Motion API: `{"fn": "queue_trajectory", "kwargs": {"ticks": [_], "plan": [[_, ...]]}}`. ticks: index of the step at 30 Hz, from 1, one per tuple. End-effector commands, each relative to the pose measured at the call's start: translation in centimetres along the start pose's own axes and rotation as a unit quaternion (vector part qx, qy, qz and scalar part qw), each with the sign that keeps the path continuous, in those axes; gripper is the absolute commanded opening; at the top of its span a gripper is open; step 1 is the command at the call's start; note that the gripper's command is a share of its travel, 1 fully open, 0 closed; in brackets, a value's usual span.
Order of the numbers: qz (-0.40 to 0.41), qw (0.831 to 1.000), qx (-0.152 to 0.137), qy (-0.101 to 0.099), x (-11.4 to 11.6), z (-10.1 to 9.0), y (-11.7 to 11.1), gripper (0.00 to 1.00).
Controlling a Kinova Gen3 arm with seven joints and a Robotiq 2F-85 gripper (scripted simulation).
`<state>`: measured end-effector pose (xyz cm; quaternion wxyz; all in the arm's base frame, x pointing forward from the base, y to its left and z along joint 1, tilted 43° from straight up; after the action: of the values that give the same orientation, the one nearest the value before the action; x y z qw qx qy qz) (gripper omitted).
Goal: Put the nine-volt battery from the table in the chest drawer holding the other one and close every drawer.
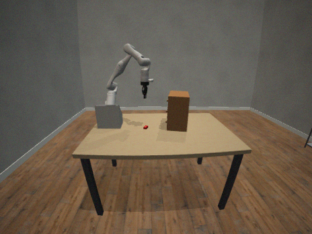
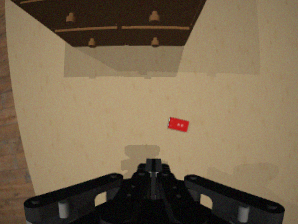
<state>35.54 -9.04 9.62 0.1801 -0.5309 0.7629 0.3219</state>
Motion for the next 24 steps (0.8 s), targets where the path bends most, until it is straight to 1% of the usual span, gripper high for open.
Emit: {"fn": "queue_trajectory", "kwargs": {"ticks": [1, 10, 13, 15, 18, 20, 24], "plan": [[0.000, 1.000, 0.001, 0.000, 0.0, -0.1, 0.0, 0.00], [0.000, 1.000, 0.001, 0.000, 0.0, -0.1, 0.0, 0.00], [0.000, 1.000, 0.001, 0.000, -0.5, -0.3, 0.0, 0.00], [0.000, 1.000, 0.001, 0.000, -1.4, -0.6, 0.1, 0.00], [0.000, 1.000, 0.001, 0.000, -3.3, -1.4, 0.3, 0.00], [0.000, 1.000, 0.001, 0.000, -3.3, -1.4, 0.3, 0.00], [0.000, 1.000, 0.001, 0.000, -6.8, -2.7, 0.7, 0.00]]}}
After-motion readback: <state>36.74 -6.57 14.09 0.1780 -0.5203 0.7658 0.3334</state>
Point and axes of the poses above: the point where the finger pads meet when closed, its own z axis out along the fingers, its own x axis across the jaws, y = z × x, the point moved 2 cm from there along -z, back along the fingers, and after that the axes turned 13 degrees about z, right-handed, at the moved point
